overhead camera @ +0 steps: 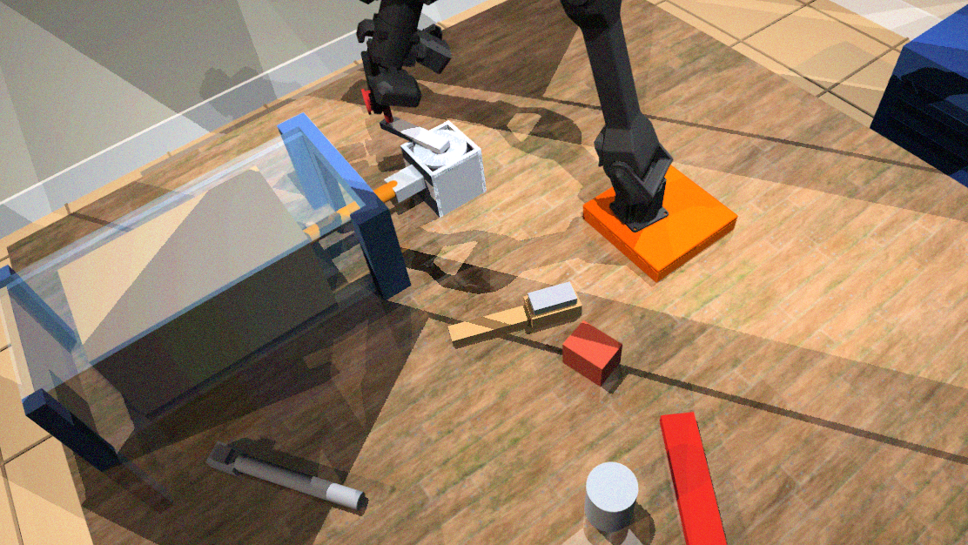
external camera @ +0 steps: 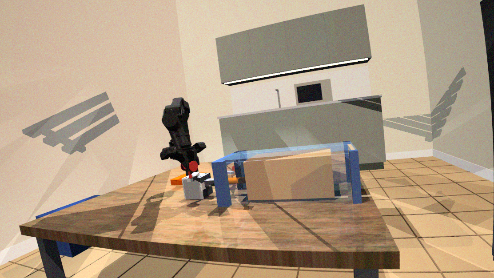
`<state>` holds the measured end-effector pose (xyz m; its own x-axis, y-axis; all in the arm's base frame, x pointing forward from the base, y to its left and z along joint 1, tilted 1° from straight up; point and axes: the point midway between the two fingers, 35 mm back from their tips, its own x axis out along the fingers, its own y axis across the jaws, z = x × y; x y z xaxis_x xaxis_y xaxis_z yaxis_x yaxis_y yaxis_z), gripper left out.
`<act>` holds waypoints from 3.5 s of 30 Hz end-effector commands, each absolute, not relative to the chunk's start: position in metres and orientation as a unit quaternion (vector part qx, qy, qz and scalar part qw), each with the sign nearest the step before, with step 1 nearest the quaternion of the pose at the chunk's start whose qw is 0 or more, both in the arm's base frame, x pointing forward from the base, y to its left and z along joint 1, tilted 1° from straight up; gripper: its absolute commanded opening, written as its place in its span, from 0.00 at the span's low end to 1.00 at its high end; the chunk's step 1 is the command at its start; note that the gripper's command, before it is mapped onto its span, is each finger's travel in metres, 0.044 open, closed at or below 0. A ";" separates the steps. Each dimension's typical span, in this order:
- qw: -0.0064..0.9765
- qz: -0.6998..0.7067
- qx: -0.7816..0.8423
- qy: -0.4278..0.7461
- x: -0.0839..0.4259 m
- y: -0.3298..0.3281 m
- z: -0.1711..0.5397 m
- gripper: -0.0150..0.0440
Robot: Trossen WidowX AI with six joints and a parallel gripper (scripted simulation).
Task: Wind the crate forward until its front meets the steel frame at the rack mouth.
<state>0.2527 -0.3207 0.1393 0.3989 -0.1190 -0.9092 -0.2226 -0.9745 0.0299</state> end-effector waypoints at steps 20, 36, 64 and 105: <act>0.040 0.527 -0.846 0.070 0.279 -0.301 0.140 0.25; 0.040 0.527 -0.846 0.070 0.282 -0.298 0.140 0.25; 0.040 0.526 -0.847 0.069 0.293 -0.283 0.140 0.25; 0.042 0.526 -0.847 0.068 0.307 -0.240 0.139 0.25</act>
